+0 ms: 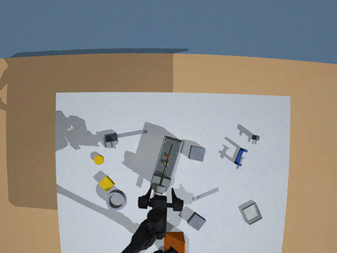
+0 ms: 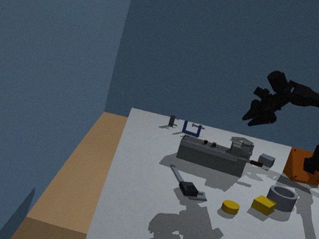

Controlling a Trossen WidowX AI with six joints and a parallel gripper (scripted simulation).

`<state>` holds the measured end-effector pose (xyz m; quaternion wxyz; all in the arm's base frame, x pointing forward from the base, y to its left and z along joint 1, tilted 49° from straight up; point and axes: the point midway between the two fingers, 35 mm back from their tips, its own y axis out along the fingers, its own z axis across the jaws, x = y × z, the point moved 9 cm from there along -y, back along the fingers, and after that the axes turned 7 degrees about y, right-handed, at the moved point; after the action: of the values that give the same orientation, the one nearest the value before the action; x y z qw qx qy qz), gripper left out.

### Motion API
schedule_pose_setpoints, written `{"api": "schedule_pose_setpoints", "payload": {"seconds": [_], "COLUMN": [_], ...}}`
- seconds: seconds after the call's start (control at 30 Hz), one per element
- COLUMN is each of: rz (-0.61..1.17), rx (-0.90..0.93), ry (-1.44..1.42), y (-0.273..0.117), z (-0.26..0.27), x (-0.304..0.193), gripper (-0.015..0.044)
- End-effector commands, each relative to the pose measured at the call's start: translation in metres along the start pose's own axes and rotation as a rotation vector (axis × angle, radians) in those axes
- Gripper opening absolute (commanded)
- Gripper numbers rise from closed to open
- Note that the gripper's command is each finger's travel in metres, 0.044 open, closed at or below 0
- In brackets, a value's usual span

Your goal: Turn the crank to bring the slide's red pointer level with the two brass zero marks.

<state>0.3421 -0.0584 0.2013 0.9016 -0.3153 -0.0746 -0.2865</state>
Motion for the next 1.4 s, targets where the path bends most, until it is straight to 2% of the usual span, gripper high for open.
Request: {"api": "schedule_pose_setpoints", "payload": {"seconds": [0.0,0.33,0.7,1.37], "rz": [0.001,0.012,0.012,0.013], "rx": [0.044,0.118,0.126,0.126], "ry": [-0.054,-0.136,-0.142,-0.143], "y": [0.011,0.038,0.085,0.083], "z": [-0.011,-0.038,-0.045,-0.045], "x": [0.018,0.041,0.002,0.005], "gripper": [0.0440,0.0440,0.0440,0.0440]}}
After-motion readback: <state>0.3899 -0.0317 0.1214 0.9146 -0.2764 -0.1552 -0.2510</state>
